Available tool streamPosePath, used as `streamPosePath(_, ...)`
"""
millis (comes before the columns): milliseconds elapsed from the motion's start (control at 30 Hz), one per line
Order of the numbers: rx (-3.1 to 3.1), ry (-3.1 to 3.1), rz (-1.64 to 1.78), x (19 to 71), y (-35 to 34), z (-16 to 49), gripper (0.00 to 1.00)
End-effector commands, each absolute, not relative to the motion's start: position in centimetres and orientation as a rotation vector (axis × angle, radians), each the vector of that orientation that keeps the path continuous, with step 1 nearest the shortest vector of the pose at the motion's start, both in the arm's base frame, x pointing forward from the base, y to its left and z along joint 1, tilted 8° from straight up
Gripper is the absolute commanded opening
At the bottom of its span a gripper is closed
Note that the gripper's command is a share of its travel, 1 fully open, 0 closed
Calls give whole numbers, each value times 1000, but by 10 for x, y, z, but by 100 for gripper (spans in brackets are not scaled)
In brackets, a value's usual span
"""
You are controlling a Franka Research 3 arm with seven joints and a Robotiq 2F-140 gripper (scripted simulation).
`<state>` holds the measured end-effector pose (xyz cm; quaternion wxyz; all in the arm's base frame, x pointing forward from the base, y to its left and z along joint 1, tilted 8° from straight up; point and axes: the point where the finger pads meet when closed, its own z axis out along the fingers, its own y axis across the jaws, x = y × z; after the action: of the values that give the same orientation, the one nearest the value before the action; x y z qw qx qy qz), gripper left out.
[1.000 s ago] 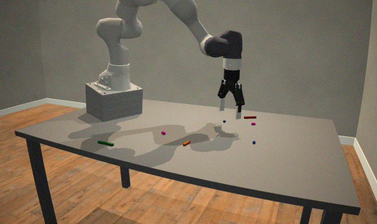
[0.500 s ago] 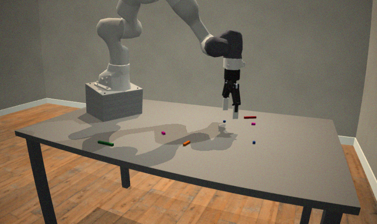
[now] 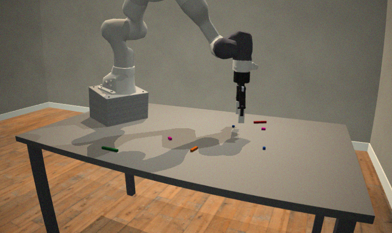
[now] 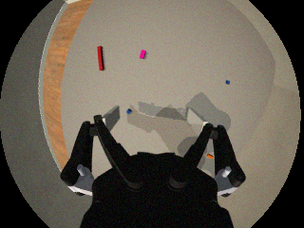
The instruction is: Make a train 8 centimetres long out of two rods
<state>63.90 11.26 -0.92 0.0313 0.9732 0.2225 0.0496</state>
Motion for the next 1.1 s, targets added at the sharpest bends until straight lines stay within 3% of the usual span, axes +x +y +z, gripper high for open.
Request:
streamPosePath(0, 3046, 433, 180, 640, 117, -8, 100)
streamPosePath(1067, 3084, 144, 194, 640, 121, -6, 100)
